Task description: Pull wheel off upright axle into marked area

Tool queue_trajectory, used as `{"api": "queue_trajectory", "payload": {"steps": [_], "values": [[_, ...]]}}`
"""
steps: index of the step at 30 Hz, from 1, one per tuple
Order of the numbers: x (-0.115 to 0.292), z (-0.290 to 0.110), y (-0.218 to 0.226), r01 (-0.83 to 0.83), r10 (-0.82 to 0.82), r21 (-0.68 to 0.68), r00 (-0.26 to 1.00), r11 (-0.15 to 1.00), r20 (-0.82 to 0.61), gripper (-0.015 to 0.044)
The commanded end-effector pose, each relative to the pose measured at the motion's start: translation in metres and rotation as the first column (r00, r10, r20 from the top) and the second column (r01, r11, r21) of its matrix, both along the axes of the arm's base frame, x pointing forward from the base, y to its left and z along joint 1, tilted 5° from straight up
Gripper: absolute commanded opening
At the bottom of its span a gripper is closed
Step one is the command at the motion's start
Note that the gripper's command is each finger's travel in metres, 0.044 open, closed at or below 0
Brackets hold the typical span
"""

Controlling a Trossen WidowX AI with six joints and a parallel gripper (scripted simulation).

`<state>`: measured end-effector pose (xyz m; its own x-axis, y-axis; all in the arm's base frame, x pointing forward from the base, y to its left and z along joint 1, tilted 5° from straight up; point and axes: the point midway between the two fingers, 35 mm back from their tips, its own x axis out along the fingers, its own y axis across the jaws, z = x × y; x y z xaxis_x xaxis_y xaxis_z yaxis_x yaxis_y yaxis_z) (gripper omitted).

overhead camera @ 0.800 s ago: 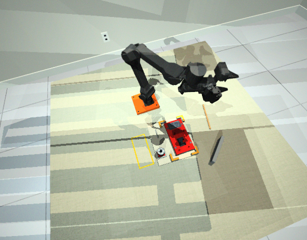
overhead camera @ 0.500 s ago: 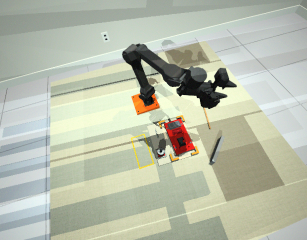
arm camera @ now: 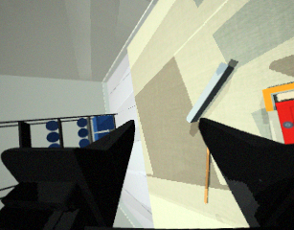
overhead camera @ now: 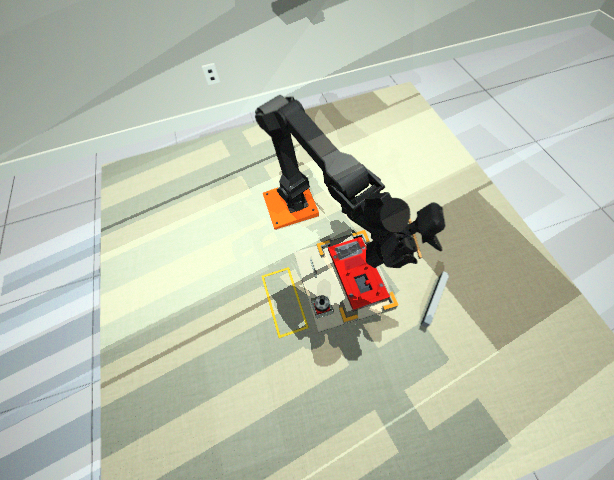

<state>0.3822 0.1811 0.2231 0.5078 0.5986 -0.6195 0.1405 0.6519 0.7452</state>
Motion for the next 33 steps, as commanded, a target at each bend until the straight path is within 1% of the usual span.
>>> {"api": "queue_trajectory", "payload": {"steps": [1,8,12,16,19,23,33], "values": [[0.013,-0.024,-0.039,0.018,-0.023,-0.172,0.999,0.985,-0.027,0.0300],[0.017,-0.055,-0.103,-0.028,-0.022,-0.418,0.993,0.908,-0.114,0.0300],[0.010,-0.070,-0.139,-0.106,-0.004,-0.538,0.980,0.837,-0.200,0.0300],[-0.002,-0.081,-0.174,-0.216,0.021,-0.620,0.952,0.754,-0.307,0.0300],[-0.013,-0.087,-0.199,-0.316,0.043,-0.653,0.916,0.689,-0.399,0.0300],[-0.028,-0.091,-0.225,-0.434,0.071,-0.656,0.861,0.618,-0.504,0.0300],[-0.028,-0.092,-0.225,-0.440,0.072,-0.655,0.858,0.614,-0.509,0.0300]]}}
